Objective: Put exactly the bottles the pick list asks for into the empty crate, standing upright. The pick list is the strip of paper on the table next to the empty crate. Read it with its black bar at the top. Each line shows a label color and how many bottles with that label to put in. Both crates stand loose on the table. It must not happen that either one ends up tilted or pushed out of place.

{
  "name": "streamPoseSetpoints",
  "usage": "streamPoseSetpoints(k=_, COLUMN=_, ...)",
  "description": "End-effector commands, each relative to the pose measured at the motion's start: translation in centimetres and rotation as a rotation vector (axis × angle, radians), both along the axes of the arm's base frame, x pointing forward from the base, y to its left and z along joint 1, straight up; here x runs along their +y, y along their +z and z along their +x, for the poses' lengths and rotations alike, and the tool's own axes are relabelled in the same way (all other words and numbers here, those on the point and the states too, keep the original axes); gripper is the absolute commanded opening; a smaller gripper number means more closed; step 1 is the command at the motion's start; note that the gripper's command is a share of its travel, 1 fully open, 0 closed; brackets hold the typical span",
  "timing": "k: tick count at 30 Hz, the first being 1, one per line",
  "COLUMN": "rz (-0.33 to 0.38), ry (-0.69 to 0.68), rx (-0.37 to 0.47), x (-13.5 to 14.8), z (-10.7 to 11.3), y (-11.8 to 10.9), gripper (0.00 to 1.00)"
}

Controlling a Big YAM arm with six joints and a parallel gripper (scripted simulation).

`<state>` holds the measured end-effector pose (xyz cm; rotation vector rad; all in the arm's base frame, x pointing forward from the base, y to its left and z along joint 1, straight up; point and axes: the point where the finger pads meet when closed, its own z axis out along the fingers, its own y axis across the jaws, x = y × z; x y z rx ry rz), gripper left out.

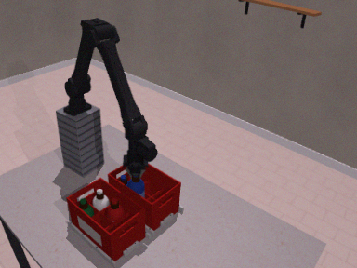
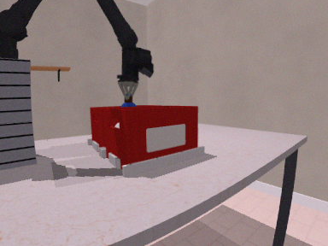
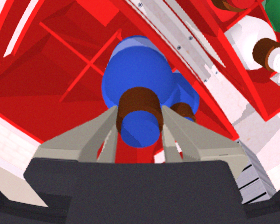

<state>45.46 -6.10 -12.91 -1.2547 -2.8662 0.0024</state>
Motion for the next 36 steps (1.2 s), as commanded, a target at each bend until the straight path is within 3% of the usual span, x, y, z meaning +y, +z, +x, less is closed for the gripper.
streamPoseSetpoints(k=1, rz=-0.013, ry=-0.008, rx=-0.097, x=-0.1, z=3.8, y=2.5, gripper=0.0)
streamPoseSetpoints(k=4, rz=-0.009, ry=-0.007, rx=-0.066, x=0.0, z=3.0, y=0.7, gripper=0.0)
streamPoseSetpoints(k=10, rz=-0.013, ry=-0.008, rx=-0.097, x=-0.1, z=3.8, y=1.8, gripper=0.0)
streamPoseSetpoints(k=15, rz=-0.009, ry=-0.008, rx=-0.065, x=0.0, z=3.0, y=-0.2, gripper=0.0)
streamPoseSetpoints(k=18, rz=-0.013, ry=-0.007, rx=-0.096, x=-0.1, z=3.8, y=0.9, gripper=0.0)
streamPoseSetpoints(k=23, rz=-0.009, ry=-0.008, rx=-0.064, x=0.0, z=3.0, y=-1.1, gripper=0.0)
streamPoseSetpoints(k=28, rz=-0.012, ry=-0.008, rx=-0.092, x=-0.1, z=3.8, y=0.1, gripper=0.0)
streamPoseSetpoints(k=31, rz=-0.013, ry=-0.008, rx=-0.095, x=-0.1, z=4.0, y=-0.2, gripper=0.0)
streamPoseSetpoints(k=34, rz=-0.009, ry=-0.008, rx=-0.066, x=0.0, z=3.2, y=-1.9, gripper=0.0)
streamPoseSetpoints(k=36, rz=-0.011, ry=-0.008, rx=-0.078, x=-0.1, z=3.5, y=-1.5, gripper=0.0)
